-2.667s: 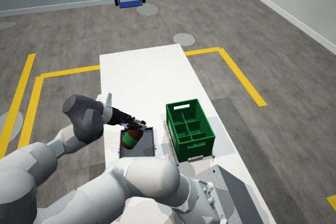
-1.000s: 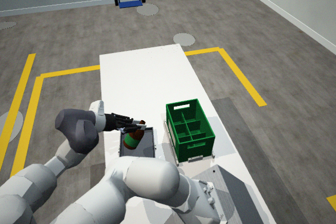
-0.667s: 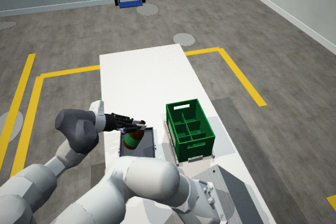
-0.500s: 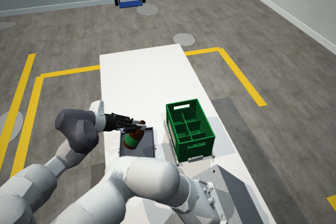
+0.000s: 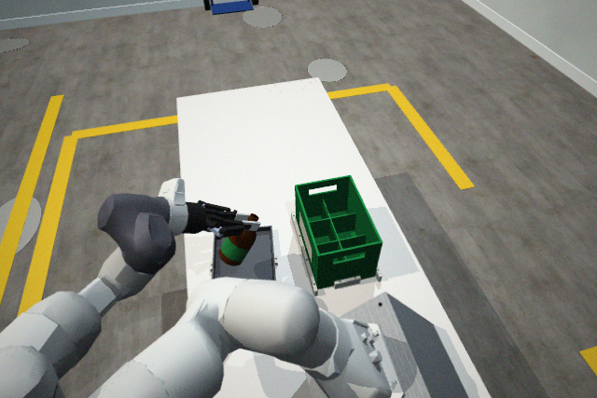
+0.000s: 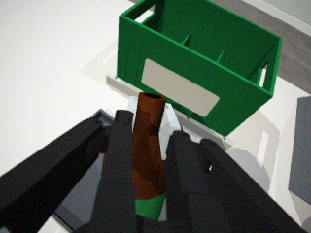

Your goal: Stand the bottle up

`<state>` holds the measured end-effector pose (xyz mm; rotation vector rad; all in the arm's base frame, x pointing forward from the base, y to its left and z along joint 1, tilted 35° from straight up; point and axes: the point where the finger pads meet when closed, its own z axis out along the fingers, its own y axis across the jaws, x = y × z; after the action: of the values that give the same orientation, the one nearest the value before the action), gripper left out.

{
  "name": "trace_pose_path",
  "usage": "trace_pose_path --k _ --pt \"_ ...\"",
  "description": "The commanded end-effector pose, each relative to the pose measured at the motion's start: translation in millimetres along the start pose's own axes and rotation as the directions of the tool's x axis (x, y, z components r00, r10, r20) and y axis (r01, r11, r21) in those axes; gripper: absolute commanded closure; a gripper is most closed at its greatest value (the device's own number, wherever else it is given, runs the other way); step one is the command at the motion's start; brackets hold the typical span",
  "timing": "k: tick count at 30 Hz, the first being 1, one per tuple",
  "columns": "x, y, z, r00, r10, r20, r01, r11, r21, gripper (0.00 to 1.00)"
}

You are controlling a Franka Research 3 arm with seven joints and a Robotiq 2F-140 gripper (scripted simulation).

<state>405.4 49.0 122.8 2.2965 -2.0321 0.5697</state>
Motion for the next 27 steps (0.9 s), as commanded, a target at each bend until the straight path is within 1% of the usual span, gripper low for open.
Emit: trace_pose_path --k 1,15,21,27 --pt "0.8 -0.7 -0.4 1.000 0.006 -0.001 -0.006 1.000 0.001 1.00" --pt "0.6 -0.9 -0.7 1.000 0.006 -0.008 -0.006 1.000 0.001 1.00" --pt "-0.1 -1.3 -1.3 1.000 0.006 -0.031 -0.006 1.000 0.001 1.00" --pt "-1.0 -1.7 -1.9 0.998 0.006 -0.068 -0.006 1.000 0.001 1.00"
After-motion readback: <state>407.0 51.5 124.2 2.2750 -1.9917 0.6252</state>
